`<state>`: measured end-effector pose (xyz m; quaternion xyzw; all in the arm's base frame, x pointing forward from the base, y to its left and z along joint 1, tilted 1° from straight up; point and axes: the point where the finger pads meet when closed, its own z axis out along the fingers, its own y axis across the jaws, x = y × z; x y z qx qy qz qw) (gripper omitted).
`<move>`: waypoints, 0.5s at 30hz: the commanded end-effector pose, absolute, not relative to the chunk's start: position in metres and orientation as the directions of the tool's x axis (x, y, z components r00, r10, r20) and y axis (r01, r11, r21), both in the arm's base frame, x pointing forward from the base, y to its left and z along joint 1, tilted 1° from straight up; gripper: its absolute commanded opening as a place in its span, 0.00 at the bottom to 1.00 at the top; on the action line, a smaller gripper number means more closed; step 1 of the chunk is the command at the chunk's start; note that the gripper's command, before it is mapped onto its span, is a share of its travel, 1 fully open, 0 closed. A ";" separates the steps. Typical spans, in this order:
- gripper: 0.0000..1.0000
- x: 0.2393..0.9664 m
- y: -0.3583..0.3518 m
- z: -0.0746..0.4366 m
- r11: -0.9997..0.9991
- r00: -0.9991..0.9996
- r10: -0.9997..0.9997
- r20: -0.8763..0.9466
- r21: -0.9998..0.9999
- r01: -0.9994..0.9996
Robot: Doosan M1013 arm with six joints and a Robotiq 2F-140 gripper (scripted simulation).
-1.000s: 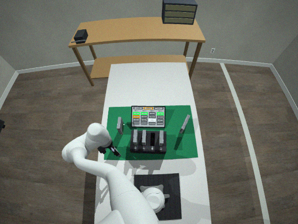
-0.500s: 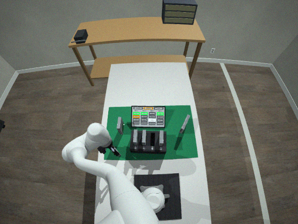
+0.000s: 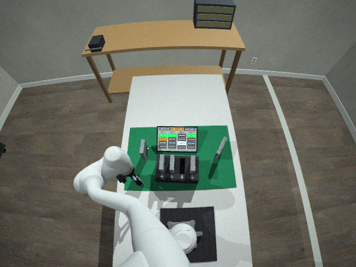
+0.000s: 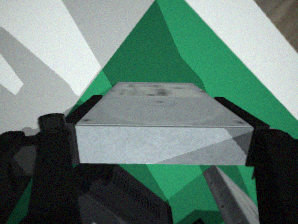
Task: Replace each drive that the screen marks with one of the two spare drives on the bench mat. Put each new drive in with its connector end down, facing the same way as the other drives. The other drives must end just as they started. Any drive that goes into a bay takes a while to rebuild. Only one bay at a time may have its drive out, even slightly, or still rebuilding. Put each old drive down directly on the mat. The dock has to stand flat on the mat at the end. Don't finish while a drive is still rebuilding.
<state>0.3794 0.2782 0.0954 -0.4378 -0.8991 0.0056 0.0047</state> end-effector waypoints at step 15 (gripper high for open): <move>0.10 0.380 0.279 0.117 0.617 -0.617 0.787 0.004 -0.013 0.787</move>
